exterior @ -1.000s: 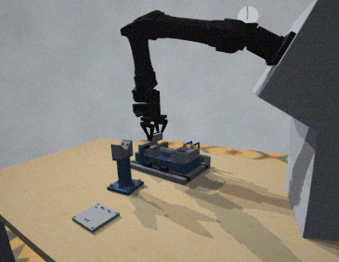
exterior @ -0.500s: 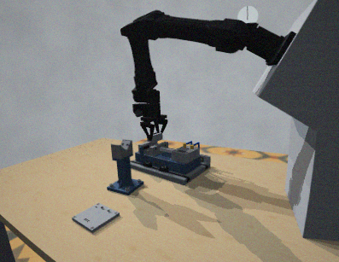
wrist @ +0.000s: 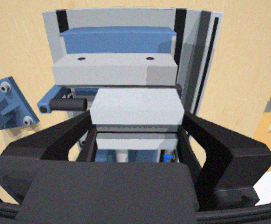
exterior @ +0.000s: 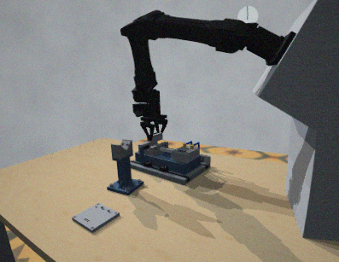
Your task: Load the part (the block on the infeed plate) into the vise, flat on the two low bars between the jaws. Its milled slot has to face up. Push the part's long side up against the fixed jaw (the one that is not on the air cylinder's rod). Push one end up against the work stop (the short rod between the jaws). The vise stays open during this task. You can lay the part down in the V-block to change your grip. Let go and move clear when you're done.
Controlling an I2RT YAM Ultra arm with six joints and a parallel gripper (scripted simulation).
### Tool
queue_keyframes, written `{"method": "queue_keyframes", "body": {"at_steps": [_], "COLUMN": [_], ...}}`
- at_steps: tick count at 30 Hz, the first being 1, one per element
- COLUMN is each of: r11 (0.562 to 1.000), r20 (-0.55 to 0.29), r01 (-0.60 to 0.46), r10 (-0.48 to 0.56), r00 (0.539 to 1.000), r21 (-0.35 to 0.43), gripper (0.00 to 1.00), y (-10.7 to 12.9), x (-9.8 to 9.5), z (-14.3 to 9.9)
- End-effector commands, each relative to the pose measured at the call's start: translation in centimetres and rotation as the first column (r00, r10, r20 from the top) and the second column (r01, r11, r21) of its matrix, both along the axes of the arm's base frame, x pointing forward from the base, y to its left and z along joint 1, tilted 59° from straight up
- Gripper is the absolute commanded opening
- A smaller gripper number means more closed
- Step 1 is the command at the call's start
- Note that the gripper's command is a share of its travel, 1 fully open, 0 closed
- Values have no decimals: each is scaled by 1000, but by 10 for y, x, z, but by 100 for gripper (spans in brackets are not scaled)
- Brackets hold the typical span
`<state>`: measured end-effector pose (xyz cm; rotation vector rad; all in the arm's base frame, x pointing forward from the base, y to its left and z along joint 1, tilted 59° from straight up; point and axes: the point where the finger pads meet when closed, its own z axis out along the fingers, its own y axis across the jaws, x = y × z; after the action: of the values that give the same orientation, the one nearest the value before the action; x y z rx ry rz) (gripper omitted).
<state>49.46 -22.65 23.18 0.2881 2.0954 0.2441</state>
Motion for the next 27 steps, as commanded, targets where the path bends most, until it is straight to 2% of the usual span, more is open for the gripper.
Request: {"method": "queue_keyframes", "body": {"at_steps": [1,27], "r11": [1000,1000], "r20": [1,14], "r01": [18,22], "r10": [-18,-22], "r00": [1000,1000], "r21": [4,2], "gripper": [0,0], "y": [-5,-3], "x": [-3,-7], "z": [-1,4]}}
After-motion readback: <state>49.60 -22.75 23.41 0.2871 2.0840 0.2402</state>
